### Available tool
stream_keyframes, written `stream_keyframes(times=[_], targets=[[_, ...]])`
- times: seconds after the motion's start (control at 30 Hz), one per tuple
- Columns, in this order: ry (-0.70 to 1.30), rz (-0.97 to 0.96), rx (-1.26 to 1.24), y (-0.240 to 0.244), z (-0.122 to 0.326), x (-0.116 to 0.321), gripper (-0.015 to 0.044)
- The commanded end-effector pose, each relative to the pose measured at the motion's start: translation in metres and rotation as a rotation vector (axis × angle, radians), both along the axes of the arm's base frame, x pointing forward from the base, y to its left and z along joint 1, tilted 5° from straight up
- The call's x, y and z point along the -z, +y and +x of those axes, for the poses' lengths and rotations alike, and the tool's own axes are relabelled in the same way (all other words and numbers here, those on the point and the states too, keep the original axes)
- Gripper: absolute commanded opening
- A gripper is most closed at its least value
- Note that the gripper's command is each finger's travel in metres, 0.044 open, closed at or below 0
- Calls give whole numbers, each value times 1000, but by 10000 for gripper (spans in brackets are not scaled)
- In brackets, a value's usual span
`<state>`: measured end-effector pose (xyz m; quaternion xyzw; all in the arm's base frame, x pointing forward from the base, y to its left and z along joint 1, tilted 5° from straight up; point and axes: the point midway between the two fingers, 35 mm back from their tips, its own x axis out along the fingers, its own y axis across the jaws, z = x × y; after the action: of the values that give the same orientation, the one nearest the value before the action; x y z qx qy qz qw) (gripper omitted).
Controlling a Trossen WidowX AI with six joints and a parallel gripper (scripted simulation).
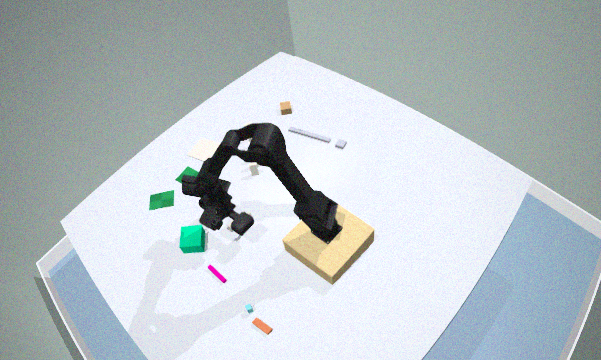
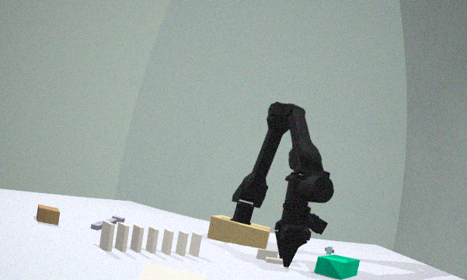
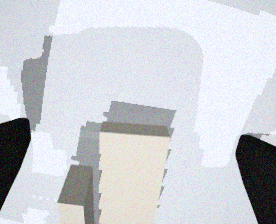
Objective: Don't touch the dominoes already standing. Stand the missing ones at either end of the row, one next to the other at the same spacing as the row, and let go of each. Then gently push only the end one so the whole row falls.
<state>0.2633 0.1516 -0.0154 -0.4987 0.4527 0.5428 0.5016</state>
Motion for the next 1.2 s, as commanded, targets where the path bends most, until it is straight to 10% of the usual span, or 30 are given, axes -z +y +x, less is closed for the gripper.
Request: stream_keyframes(times=[0.0, 0.43, 0.8, 1.17], targets=[[3, -1, 4, 0, -1, 2, 440], [3, -1, 4, 0, -1, 2, 107], [2, -1, 4, -1, -2, -7, 107], [2, 0, 4, -3, -8, -143, 107]])
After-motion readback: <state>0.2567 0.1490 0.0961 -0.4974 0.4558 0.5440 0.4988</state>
